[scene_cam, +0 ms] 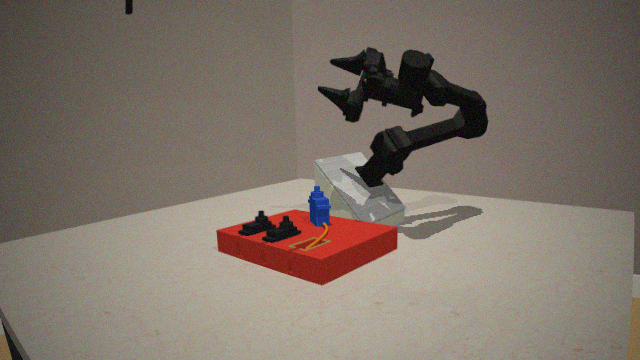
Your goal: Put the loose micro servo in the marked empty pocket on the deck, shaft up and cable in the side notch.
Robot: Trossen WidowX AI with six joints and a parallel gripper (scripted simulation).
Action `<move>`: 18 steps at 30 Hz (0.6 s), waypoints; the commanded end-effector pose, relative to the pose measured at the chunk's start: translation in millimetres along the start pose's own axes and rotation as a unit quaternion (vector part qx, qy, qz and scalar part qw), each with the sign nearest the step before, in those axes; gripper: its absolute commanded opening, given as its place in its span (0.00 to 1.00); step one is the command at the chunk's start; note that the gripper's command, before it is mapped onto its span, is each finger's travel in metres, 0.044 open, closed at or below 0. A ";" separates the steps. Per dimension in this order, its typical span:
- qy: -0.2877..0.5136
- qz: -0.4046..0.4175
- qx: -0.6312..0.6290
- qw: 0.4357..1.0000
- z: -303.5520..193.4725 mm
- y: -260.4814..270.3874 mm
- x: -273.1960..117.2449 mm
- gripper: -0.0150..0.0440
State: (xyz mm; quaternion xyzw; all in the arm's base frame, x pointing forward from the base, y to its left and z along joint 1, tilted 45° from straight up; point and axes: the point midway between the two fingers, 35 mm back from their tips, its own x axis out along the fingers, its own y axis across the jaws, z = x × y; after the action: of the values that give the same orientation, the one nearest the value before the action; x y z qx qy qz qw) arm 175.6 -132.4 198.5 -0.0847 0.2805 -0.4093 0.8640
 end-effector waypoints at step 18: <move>0.134 0.177 -0.263 0.939 -34.0 55.6 22.3 1.00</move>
State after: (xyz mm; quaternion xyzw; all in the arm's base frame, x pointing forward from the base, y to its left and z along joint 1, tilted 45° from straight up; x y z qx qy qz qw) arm 201.5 -113.2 145.4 -0.1922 0.4809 -0.2035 0.8309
